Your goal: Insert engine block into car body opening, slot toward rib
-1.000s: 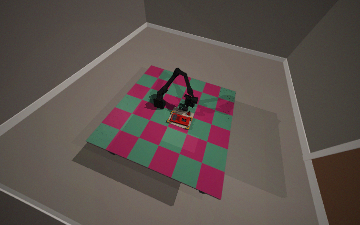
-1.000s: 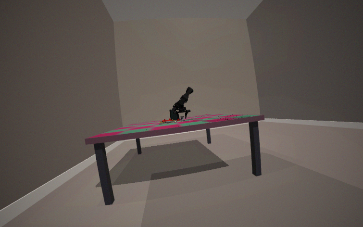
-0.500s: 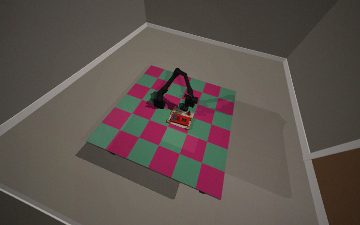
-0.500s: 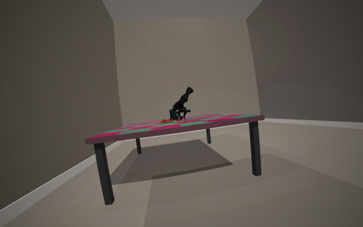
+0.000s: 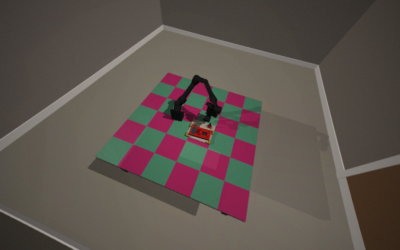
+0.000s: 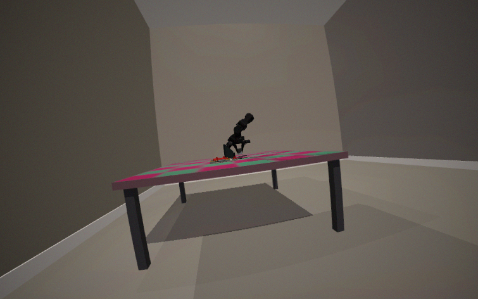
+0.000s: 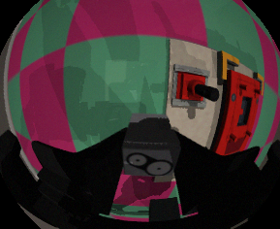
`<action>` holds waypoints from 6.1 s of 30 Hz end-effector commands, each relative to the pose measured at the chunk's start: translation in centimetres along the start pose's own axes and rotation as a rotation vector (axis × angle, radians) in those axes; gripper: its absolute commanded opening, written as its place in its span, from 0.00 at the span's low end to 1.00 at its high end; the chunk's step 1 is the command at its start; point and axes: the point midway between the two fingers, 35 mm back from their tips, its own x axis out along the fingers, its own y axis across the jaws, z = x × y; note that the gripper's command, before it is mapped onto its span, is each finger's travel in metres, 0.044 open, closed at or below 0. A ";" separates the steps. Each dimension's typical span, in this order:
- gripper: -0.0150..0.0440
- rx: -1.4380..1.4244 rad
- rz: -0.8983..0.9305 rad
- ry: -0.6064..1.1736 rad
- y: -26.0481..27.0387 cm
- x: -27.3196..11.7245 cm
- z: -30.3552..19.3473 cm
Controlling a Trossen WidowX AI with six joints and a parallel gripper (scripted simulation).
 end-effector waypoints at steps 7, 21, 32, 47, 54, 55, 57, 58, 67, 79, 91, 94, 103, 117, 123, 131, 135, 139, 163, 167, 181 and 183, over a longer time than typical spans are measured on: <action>0.25 -0.005 -0.007 -0.006 -0.1 -3.0 0.4; 0.25 -0.005 -0.004 -0.004 0.0 -7.5 0.2; 0.25 0.027 0.000 -0.004 0.3 -9.2 -0.1; 0.25 0.527 0.001 -0.004 0.7 -8.3 -0.1; 0.25 0.769 0.002 -0.003 0.7 -8.1 -0.1; 0.25 0.803 0.002 -0.003 0.7 -8.1 -0.1; 0.25 0.872 0.002 -0.003 0.8 -8.1 -0.1; 0.25 0.907 0.002 -0.003 0.8 -8.1 -0.1; 0.25 1.217 0.003 -0.003 0.8 -7.9 -0.1; 0.25 1.630 0.004 -0.002 0.9 -7.7 -0.1; 0.25 2.043 0.004 -0.001 1.0 -7.5 -0.1; 0.25 2.146 0.004 -0.001 1.0 -7.4 -0.1; 0.25 2.456 0.005 0.000 1.1 -7.2 -0.1; 0.25 2.938 0.005 0.002 1.2 -7.0 -0.1; 0.25 3.039 0.005 0.002 1.2 -6.7 -0.1; 0.25 3.136 0.006 0.004 1.1 -4.6 -0.1; 0.25 3.136 0.006 0.005 1.1 -3.6 -0.1; 0.25 3.136 0.006 0.005 1.1 -2.6 -0.1; 0.25 3.136 0.006 0.009 1.2 3.4 -0.1; 0.25 3.128 -0.012 0.020 1.2 4.4 -0.1; 0.57 3.124 -0.001 0.018 1.1 4.2 0.1; 0.65 3.124 -0.001 0.018 1.1 4.2 0.1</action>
